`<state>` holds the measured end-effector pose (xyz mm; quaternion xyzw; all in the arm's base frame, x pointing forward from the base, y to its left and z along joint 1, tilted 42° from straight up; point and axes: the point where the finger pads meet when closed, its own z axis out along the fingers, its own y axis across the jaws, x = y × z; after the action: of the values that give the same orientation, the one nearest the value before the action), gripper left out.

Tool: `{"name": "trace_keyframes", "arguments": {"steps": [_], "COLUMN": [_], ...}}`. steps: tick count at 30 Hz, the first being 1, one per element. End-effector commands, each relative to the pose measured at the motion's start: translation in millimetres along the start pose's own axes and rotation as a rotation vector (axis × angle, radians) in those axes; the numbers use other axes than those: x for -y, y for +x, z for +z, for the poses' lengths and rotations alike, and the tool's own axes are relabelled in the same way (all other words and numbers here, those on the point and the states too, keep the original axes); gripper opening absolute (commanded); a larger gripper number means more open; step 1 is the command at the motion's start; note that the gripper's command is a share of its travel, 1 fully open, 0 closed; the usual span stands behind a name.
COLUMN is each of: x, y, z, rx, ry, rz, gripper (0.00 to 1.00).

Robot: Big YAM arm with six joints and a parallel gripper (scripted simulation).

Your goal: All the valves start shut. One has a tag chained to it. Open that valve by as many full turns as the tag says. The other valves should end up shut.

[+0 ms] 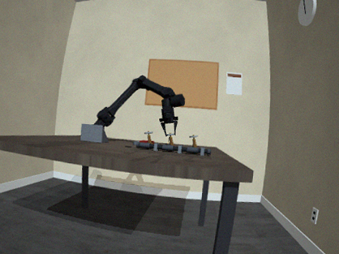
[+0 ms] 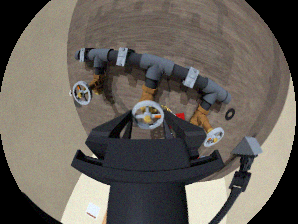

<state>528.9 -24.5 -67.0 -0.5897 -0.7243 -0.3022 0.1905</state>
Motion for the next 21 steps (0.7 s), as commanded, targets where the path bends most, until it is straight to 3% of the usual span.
{"name": "trace_keyframes", "arguments": {"steps": [1, 10, 21], "x": [-5.7, -5.7, -5.8], "y": [0.7, 0.7, 0.7], "z": [-3.1, -3.1, -3.2], "rx": [0.008, 0.009, 0.010], "ry": [-0.008, -0.008, -0.007], "rz": [-0.006, -0.066, -0.281], "gripper": [0.00, 0.00, 0.00]}}
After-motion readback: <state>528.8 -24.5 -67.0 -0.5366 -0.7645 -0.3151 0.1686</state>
